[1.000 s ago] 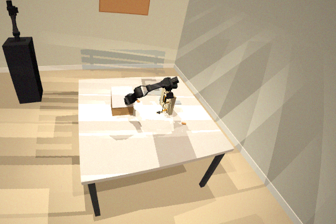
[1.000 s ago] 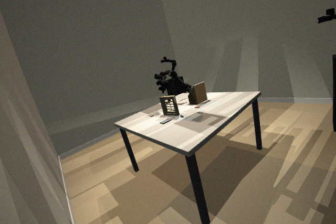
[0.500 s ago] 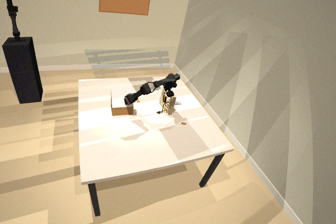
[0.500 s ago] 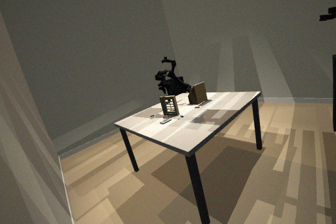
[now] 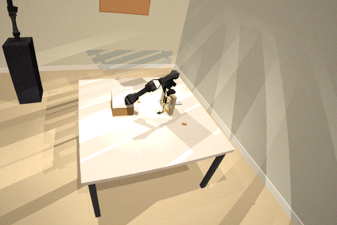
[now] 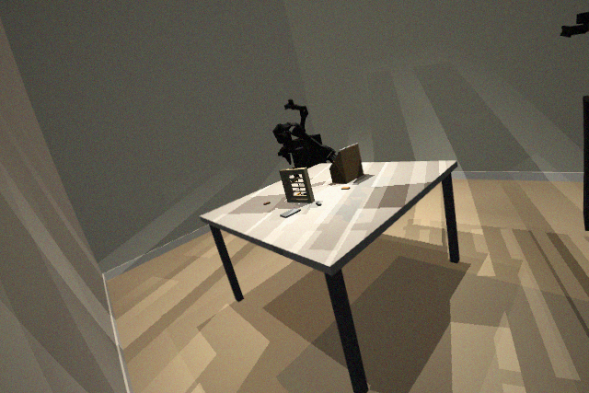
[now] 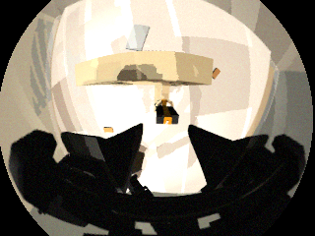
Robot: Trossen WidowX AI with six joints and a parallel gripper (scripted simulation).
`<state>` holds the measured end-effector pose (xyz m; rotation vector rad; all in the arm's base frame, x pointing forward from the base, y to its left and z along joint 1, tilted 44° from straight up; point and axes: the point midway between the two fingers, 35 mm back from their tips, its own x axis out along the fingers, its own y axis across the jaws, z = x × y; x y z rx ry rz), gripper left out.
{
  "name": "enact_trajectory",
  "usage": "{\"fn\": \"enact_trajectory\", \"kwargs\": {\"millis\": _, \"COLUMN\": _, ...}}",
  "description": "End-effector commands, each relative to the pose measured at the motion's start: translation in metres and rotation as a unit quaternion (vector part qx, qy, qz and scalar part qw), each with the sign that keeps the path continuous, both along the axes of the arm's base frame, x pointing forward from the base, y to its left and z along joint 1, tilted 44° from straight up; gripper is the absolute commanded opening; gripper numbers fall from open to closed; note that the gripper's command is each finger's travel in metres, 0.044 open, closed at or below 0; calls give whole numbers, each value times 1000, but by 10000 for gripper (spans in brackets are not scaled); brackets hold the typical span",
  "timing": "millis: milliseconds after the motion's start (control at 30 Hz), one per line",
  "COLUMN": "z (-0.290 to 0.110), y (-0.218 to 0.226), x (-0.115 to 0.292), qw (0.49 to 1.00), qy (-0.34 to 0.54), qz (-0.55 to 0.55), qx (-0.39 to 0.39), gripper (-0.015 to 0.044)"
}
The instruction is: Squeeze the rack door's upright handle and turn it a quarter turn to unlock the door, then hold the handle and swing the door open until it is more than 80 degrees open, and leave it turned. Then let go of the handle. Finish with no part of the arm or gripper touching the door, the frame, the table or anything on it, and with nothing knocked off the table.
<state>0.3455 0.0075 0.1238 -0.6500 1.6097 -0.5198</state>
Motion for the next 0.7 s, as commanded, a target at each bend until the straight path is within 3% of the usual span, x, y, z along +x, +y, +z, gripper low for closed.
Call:
{"fn": "enact_trajectory", "kwargs": {"millis": 0, "z": 3, "y": -1, "x": 2, "qw": 1000, "qy": 3, "qz": 0, "qx": -10, "gripper": 284}}
{"fn": "enact_trajectory", "kwargs": {"millis": 667, "z": -20, "y": -22, "x": 2, "qw": 1000, "qy": 2, "qz": 1, "qx": -10, "gripper": 284}}
